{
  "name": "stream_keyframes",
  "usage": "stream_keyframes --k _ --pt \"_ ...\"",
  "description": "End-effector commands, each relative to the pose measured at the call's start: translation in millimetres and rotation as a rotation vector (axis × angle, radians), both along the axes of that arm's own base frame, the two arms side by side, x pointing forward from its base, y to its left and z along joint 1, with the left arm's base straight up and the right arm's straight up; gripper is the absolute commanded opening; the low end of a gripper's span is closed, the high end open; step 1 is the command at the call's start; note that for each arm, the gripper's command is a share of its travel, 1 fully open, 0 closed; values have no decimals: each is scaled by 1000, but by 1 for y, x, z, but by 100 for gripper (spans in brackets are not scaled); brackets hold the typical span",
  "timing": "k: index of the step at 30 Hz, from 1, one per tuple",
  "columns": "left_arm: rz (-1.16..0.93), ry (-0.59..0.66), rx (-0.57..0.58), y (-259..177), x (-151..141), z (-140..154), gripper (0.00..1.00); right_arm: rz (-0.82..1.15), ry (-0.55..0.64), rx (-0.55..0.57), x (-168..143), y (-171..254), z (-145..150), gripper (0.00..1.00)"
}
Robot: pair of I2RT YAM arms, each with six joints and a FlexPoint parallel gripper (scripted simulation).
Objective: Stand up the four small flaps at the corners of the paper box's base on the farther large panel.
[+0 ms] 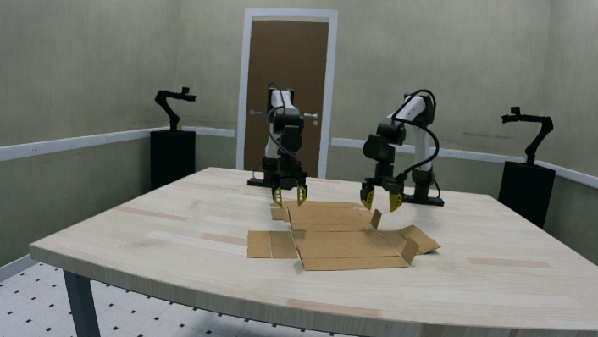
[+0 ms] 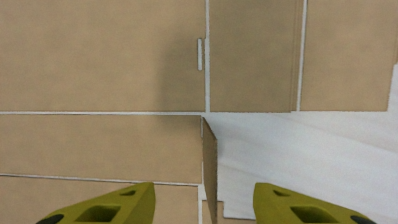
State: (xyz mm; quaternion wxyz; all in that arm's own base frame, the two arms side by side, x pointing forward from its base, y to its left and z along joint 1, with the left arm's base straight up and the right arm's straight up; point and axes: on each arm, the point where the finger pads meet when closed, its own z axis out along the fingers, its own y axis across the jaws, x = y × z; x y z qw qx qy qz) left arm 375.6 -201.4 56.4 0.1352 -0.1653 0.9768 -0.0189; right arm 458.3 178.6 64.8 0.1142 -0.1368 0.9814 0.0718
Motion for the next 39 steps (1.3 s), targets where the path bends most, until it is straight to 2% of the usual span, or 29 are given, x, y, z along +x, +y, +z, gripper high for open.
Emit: stream_keyframes --k 1,6,13,14,17,18,20,21,22,24,26,34,39 --pt "-4 -48 -44 -6 3 45 77 9 -59 29 6 -10 47 50" --pt "-2 -50 -49 -4 3 58 77 9 -59 28 8 -18 53 50" --pt "-4 -51 -47 -3 2 60 77 23 -60 29 7 -13 54 50" --pt "-6 -15 -27 11 -8 48 77 9 -61 28 11 -28 56 51" --pt "-6 -24 -30 33 -14 52 77 9 -62 25 18 -52 60 55" --pt "-6 -30 -33 40 -16 54 77 9 -17 15 20 -59 40 57" --pt "-6 -14 -25 54 -24 56 77 9 1 12 23 -70 35 60" --pt "-6 -14 -25 55 -24 57 77 9 1 12 23 -70 35 61" --pt "-7 -59 -46 49 -13 71 77 9 1 12 23 -70 36 63" --pt "-21 -73 -53 42 -11 73 77 23 1 12 21 -61 36 65" --pt "-21 -73 -53 42 -11 73 77 23 1 12 21 -61 36 65" --pt "-11 -36 -30 44 -10 57 77 7 -23 12 19 -55 48 77" --pt "-11 -41 -33 43 -10 59 77 -3 -25 11 21 -61 48 77"
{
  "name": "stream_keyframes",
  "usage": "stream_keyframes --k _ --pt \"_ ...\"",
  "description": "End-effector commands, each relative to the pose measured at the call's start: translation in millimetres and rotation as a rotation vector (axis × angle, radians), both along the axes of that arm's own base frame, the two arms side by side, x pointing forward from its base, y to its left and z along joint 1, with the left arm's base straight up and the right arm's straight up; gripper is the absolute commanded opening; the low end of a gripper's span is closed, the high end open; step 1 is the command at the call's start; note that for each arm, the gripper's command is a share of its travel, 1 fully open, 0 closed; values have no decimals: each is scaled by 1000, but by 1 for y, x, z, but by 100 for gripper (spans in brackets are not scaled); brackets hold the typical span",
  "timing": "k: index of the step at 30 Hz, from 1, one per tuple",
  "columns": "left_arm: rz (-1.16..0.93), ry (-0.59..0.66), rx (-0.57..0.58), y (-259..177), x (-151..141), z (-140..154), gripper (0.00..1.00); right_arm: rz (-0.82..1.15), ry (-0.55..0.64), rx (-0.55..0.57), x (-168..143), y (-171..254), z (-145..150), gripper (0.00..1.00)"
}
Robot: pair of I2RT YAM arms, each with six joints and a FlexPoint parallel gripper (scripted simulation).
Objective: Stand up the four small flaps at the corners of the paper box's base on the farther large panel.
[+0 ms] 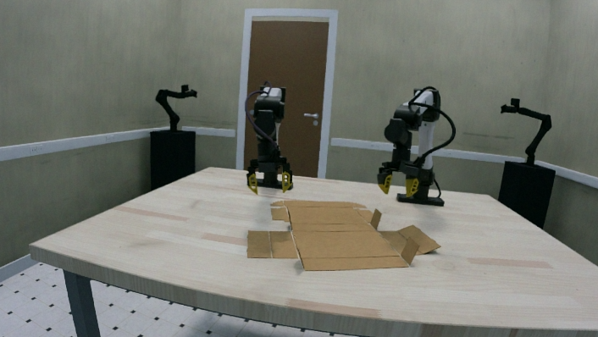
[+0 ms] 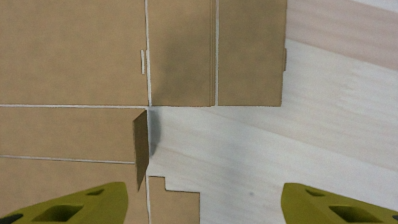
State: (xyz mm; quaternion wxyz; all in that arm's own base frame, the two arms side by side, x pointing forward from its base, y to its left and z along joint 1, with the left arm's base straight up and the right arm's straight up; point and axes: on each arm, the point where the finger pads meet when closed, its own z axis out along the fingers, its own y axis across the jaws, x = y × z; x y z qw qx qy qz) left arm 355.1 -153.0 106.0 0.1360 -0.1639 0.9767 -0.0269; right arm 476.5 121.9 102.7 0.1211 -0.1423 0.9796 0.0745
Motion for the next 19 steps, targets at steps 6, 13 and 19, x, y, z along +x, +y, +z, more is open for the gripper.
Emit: stream_keyframes --k 6,13,19 --pt "-5 -30 -14 -6 10 5 77 -3 -10 3 0 -1 7 77" --pt "-3 -34 -16 -7 10 7 77 -3 -10 3 0 -1 7 77" --pt "0 -32 -15 -7 11 5 77 -3 -10 3 0 -1 6 77"
